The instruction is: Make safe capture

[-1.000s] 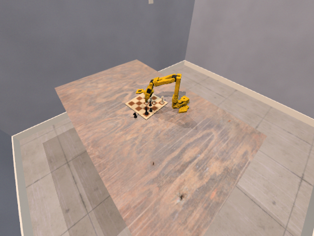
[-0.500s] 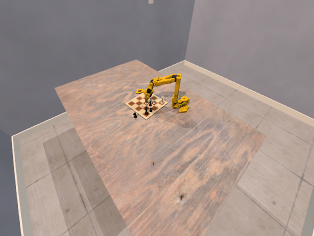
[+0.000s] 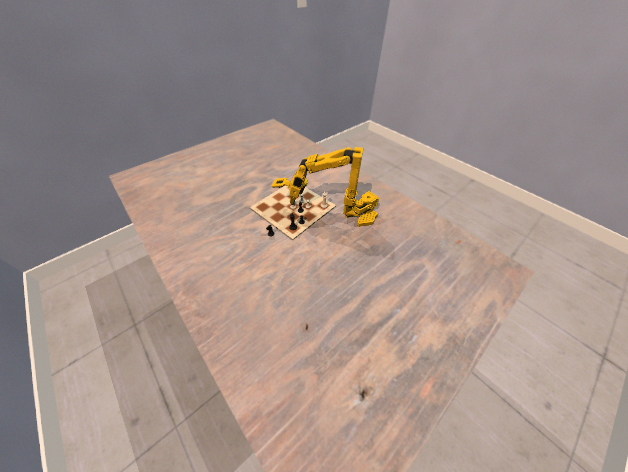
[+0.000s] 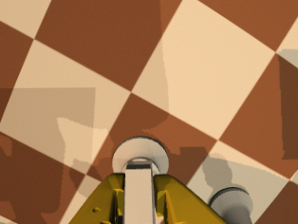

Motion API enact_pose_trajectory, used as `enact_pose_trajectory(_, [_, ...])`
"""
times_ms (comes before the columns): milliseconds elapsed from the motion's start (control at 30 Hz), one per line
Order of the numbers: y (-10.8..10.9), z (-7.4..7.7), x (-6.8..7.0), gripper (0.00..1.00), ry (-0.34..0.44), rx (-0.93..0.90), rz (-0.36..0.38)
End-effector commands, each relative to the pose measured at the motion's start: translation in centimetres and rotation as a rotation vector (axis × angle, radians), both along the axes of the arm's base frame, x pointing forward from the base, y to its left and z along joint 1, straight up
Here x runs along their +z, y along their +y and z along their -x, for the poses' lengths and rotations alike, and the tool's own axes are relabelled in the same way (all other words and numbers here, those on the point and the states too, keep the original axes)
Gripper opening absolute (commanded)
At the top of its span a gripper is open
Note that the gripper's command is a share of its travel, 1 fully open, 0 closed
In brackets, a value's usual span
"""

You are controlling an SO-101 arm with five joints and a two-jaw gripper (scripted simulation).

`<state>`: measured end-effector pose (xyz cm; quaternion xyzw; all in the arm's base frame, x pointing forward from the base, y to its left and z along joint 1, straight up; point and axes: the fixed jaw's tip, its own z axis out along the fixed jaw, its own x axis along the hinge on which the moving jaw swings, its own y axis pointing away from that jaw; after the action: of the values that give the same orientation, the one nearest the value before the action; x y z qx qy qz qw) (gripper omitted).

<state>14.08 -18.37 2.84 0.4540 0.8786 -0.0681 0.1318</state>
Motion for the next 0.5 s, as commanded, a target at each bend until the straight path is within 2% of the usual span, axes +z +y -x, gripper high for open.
enact_pose_trajectory(0, [-0.1,0.2,-0.3,0.0,0.007,-0.003,-0.008])
enact_pose_trajectory(367, [-0.1,0.4,0.6,0.0,0.008,-0.004,-0.007])
enact_pose_trajectory(467, [-0.2,0.4,1.2,0.0,0.009,-0.004,-0.006])
